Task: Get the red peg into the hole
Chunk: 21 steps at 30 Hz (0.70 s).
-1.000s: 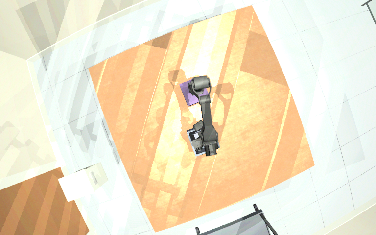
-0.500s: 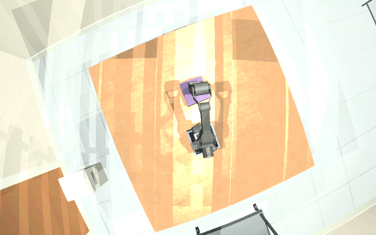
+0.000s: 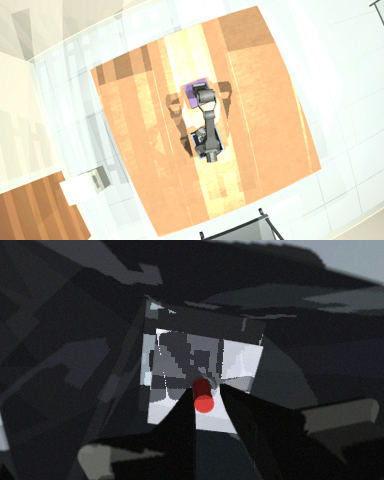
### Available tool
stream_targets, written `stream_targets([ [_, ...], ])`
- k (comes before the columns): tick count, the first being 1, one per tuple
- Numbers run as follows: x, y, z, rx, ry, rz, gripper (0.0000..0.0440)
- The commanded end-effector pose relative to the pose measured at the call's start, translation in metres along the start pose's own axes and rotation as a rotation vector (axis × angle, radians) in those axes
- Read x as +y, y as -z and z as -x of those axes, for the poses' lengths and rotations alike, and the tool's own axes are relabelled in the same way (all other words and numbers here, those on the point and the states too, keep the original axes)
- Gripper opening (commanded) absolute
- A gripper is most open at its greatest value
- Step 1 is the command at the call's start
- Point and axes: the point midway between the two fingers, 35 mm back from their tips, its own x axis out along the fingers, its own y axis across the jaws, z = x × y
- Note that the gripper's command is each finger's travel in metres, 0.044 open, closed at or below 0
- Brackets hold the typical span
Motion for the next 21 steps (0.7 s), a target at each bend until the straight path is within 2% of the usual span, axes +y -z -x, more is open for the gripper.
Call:
stream_targets([
  [1, 0.004, -0.003, 0.002, 0.024, -0.005, 0.01, 0.0126],
  [6, 0.009, -0.006, 0.011, 0.076, -0.028, 0.0, 0.017],
  [21, 0.023, -0.017, 0.04, 0.203, -0.125, -0.032, 0.0214],
])
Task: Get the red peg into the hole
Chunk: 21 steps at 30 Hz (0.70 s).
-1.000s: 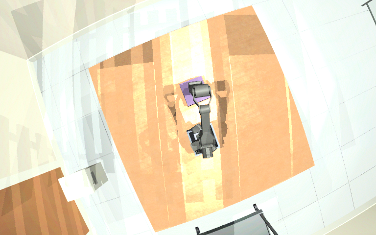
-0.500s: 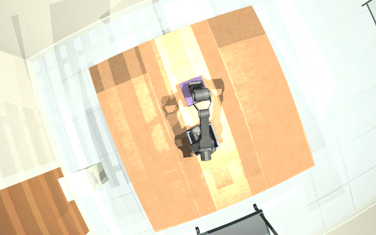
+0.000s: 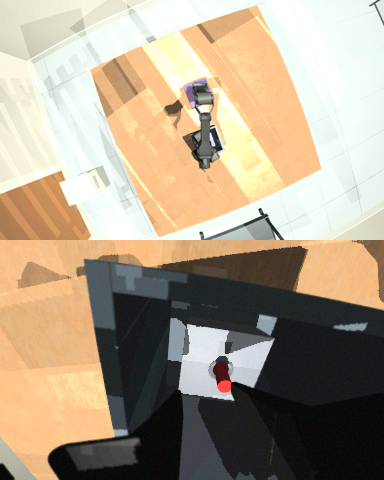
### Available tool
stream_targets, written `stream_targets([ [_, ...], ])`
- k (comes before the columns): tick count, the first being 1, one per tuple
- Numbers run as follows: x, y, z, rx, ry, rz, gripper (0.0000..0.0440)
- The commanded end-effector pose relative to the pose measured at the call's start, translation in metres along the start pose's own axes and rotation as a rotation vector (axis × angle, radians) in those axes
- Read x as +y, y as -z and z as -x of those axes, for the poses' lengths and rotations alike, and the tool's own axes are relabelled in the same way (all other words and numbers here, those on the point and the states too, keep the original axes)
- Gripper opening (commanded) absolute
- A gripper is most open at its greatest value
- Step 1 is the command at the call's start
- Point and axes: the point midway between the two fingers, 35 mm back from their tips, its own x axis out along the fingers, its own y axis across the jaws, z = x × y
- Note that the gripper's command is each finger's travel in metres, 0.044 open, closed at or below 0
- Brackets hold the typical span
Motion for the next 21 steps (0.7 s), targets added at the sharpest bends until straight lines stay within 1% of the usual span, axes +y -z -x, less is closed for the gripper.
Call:
stream_targets([
  [1, 0.006, -0.002, 0.009, 0.029, -0.033, 0.001, 0.0216],
  [13, 0.021, -0.012, 0.037, 0.062, -0.131, -0.003, 0.0238],
  [15, 0.023, -0.014, 0.041, 0.063, -0.146, 0.0, 0.022],
  [18, 0.027, -0.018, 0.049, 0.063, -0.171, 0.009, 0.0178],
  [21, 0.031, -0.022, 0.055, 0.062, -0.198, 0.024, 0.0162],
])
